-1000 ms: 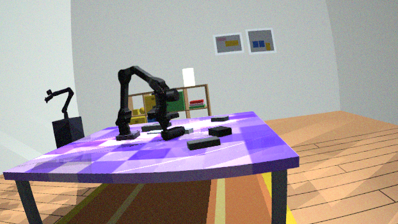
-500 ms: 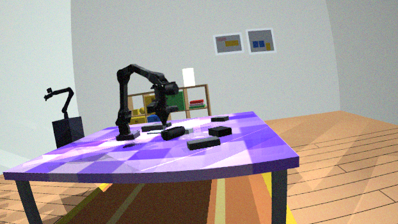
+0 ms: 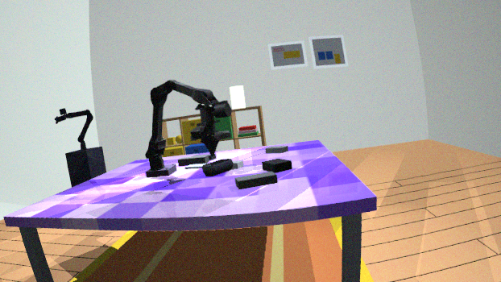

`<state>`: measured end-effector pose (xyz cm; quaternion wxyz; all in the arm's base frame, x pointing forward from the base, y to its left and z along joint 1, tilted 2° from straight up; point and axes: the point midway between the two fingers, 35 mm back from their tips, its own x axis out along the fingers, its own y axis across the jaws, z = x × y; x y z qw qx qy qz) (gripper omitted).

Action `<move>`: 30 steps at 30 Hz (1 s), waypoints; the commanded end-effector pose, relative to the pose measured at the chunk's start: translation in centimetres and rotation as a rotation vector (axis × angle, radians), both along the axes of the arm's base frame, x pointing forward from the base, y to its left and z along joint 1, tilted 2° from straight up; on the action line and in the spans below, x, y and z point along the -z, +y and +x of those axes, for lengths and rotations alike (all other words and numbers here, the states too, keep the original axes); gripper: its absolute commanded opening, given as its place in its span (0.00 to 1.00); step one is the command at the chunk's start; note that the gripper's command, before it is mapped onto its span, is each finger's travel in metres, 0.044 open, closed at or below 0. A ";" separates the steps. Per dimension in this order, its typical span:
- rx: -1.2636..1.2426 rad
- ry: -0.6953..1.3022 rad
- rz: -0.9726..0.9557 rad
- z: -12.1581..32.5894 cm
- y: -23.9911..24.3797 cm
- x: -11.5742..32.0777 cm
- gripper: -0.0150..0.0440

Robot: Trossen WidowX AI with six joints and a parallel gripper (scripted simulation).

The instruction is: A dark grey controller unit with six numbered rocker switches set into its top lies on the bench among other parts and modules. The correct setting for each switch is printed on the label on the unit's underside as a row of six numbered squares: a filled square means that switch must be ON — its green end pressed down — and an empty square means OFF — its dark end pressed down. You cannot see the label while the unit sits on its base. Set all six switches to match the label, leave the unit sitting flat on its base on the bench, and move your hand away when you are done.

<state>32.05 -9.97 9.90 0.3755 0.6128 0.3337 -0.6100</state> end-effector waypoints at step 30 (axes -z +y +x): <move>0.004 -0.004 -0.001 0.5 -0.3 4.1 0.25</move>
